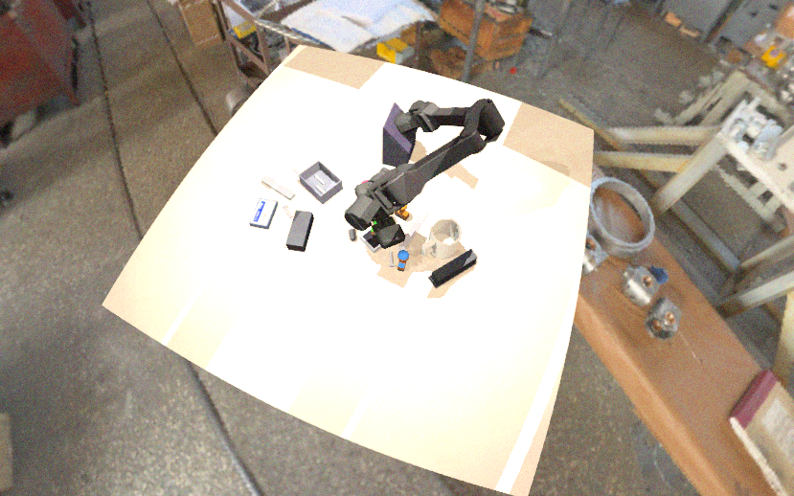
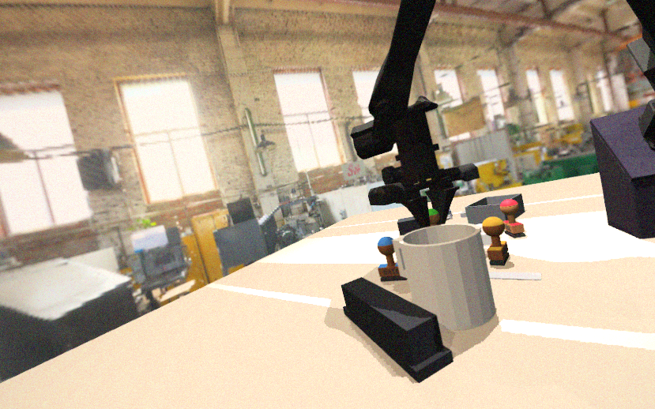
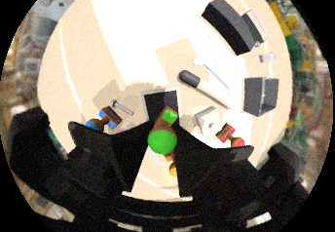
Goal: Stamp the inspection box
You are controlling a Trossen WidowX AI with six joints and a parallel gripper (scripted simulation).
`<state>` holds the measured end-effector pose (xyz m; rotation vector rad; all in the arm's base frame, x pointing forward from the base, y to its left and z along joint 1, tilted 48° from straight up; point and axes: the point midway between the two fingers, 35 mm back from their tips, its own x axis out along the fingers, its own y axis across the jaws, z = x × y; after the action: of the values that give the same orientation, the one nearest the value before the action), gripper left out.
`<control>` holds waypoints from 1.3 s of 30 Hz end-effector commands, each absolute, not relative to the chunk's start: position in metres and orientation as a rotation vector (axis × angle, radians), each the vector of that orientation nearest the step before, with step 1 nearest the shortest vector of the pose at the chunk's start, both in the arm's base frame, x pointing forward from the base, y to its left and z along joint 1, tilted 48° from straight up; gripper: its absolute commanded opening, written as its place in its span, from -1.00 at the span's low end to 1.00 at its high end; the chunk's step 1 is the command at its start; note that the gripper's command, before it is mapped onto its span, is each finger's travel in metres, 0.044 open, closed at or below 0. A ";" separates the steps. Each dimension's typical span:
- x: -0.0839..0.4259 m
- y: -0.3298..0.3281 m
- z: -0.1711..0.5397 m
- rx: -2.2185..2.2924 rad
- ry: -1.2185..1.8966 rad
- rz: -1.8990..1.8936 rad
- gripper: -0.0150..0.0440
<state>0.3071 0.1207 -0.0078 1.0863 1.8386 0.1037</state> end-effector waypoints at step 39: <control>0.305 0.127 -0.014 1.090 1.839 0.108 -0.49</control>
<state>0.3046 0.1263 -0.0136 1.0852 1.8387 0.1064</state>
